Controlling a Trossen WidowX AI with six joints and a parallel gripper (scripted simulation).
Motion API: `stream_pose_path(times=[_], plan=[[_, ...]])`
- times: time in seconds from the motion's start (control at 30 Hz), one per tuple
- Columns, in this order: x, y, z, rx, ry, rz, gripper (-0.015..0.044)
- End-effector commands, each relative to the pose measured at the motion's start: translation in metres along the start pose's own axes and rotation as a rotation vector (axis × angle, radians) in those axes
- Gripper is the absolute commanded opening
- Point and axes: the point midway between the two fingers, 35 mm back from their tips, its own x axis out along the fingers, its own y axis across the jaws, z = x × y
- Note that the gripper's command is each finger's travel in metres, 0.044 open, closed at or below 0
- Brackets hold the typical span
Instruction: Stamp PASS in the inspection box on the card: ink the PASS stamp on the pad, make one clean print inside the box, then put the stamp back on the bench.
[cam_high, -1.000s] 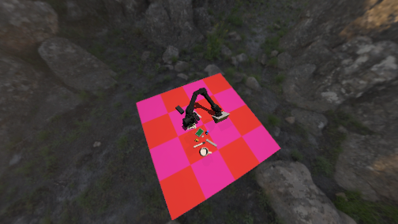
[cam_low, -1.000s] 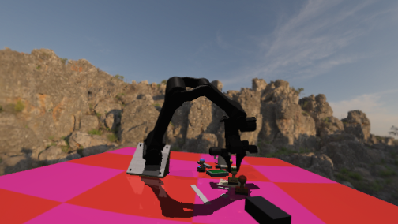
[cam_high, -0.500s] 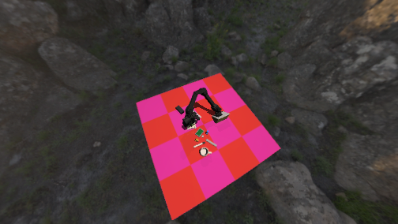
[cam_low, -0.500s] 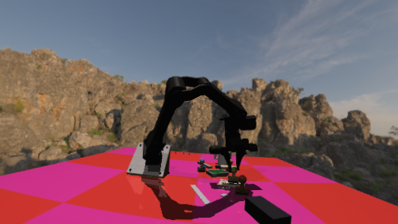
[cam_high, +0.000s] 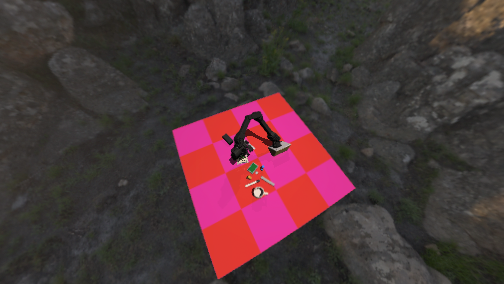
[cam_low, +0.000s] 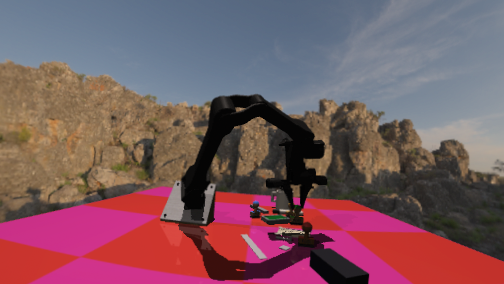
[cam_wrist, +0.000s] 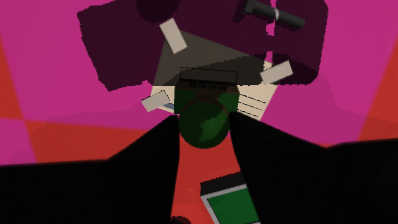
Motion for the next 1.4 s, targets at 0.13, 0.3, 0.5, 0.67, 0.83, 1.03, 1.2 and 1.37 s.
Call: stream_pose_path(times=[0.13, 0.3, 0.5, 0.67, 0.83, 1.03, 1.2, 1.37], plan=[[-0.015, 0.003, -0.001, 0.003, 0.005, 0.005, 0.0000], [-0.023, 0.003, -0.001, 0.003, 0.005, 0.005, 0.0000], [-0.033, 0.004, 0.000, 0.003, 0.005, 0.005, 0.0000], [-0.040, 0.004, 0.000, 0.003, 0.004, 0.004, 0.0000], [-0.044, -0.007, 0.001, 0.002, 0.005, 0.004, 0.0000], [-0.050, -0.034, 0.002, 0.001, 0.007, 0.003, 0.0000], [-0.054, -0.058, 0.003, 0.000, 0.008, 0.002, 0.0000], [-0.055, -0.081, 0.005, 0.000, 0.007, 0.001, 0.0000]])
